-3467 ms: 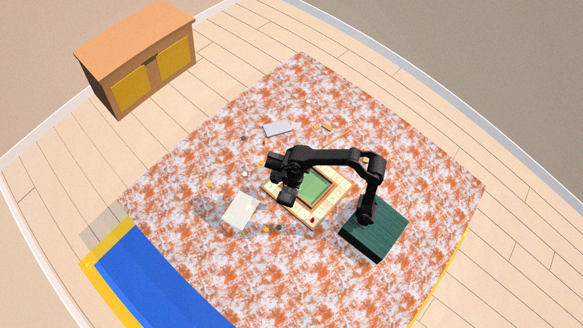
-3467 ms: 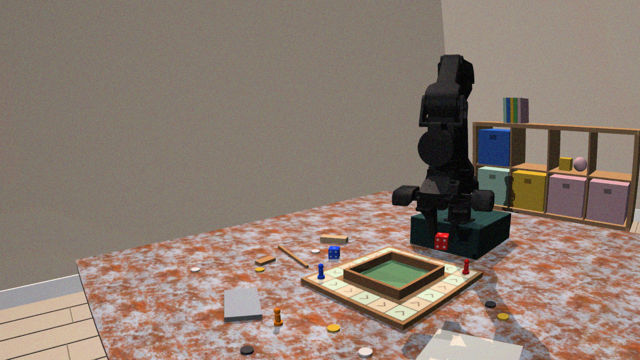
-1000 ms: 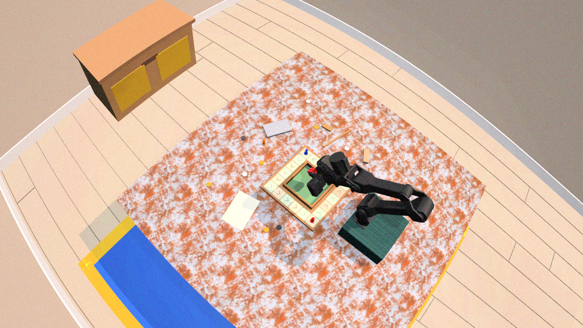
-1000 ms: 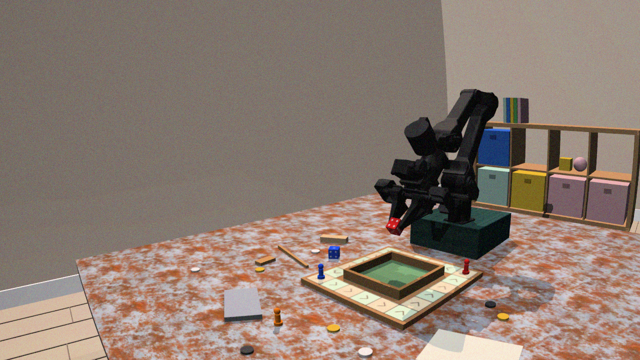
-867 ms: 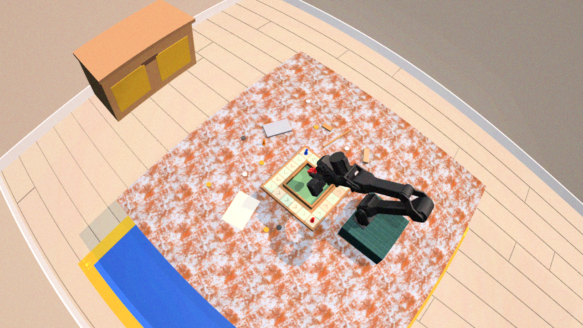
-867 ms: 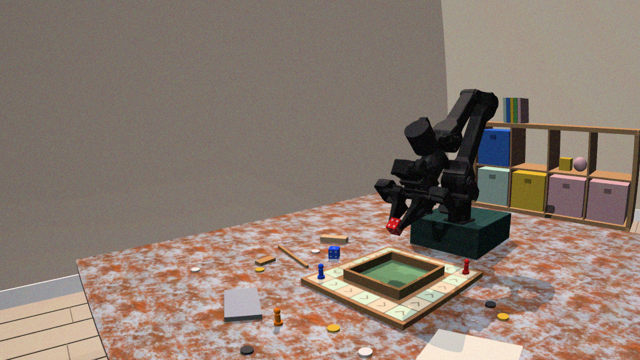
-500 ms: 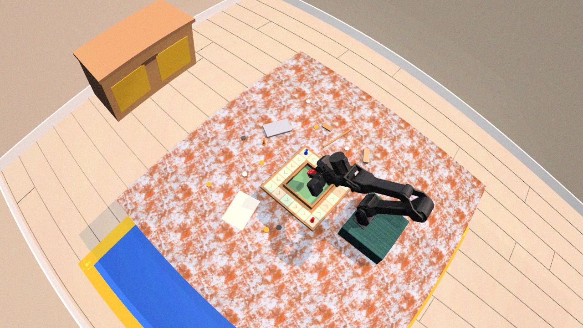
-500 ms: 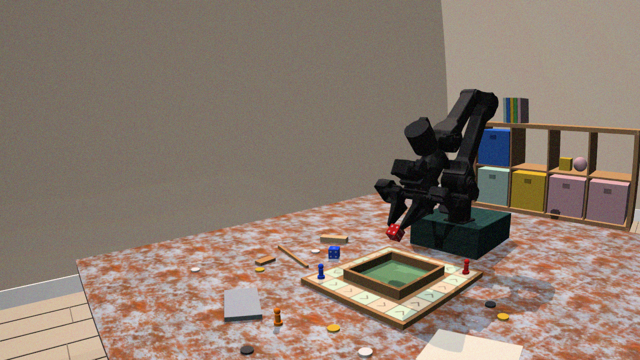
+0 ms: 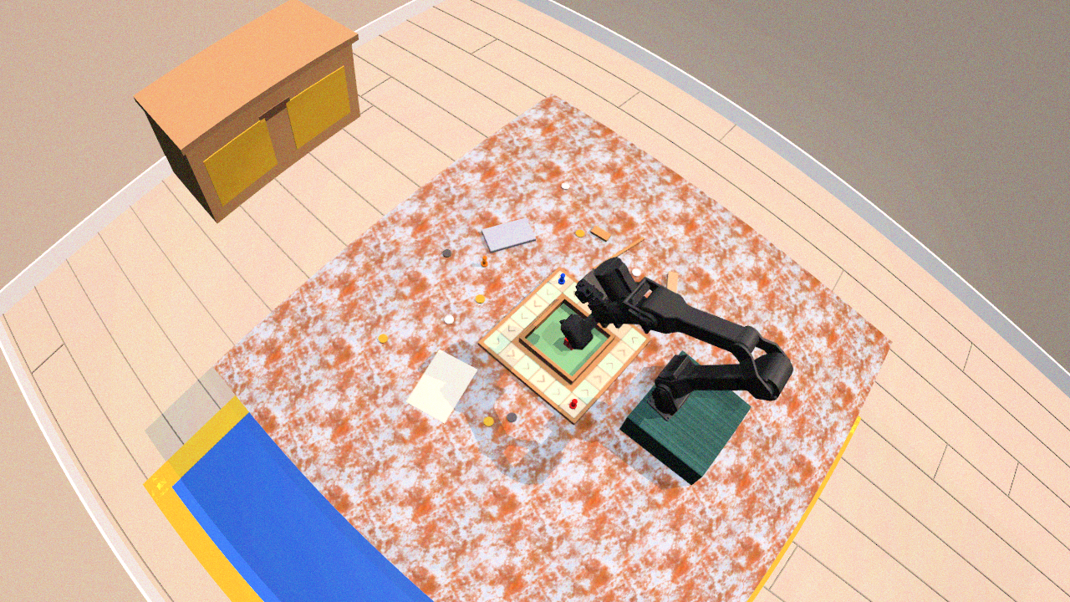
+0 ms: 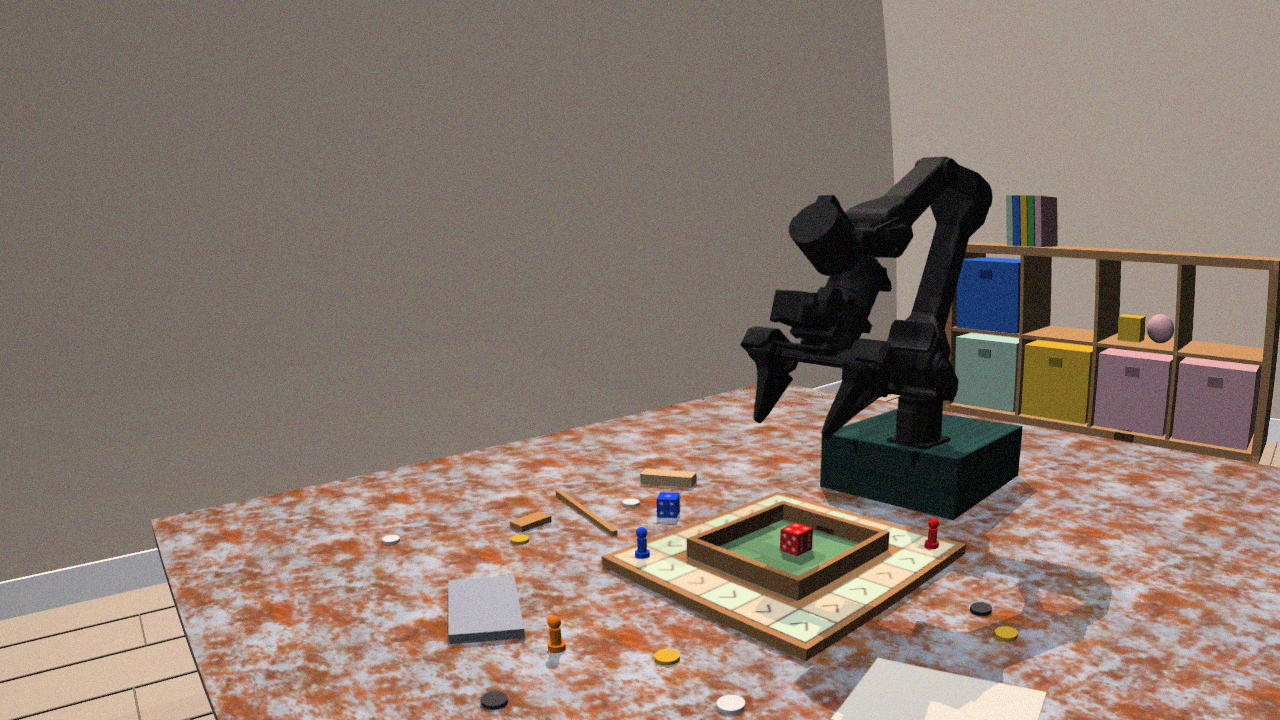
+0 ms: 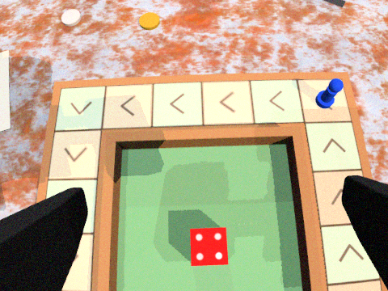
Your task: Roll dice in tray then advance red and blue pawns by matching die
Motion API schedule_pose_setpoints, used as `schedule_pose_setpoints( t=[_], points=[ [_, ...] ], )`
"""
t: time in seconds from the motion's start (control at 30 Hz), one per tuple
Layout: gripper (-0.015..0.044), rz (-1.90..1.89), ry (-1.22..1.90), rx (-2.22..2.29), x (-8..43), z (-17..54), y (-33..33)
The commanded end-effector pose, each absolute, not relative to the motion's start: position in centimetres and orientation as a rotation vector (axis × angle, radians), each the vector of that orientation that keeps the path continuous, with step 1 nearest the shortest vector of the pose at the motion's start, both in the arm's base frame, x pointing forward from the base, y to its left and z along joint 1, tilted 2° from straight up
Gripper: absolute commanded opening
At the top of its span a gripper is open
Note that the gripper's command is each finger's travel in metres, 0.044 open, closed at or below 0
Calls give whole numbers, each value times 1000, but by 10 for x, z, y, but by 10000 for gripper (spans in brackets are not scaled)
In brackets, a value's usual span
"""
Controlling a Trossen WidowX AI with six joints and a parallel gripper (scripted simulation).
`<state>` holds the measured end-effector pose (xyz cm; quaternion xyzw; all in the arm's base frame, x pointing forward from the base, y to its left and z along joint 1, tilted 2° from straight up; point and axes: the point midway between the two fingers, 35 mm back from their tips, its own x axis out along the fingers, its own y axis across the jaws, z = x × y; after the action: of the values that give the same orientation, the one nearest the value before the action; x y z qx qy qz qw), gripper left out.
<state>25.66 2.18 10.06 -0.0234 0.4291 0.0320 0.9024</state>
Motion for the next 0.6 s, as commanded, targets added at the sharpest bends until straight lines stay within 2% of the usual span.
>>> schedule_pose_setpoints(
  t=[0.0, 0.33, 0.47, 0.57],
  points=[
    [440, 66, 1060, -57, 262, 92, 23],
    [440, 54, 1522, -73, 272, 64, 23],
    [440, 56, 1468, -76, 272, 67, 23],
    [361, 95, 1475, -132, 279, 65, 4]
  ],
)
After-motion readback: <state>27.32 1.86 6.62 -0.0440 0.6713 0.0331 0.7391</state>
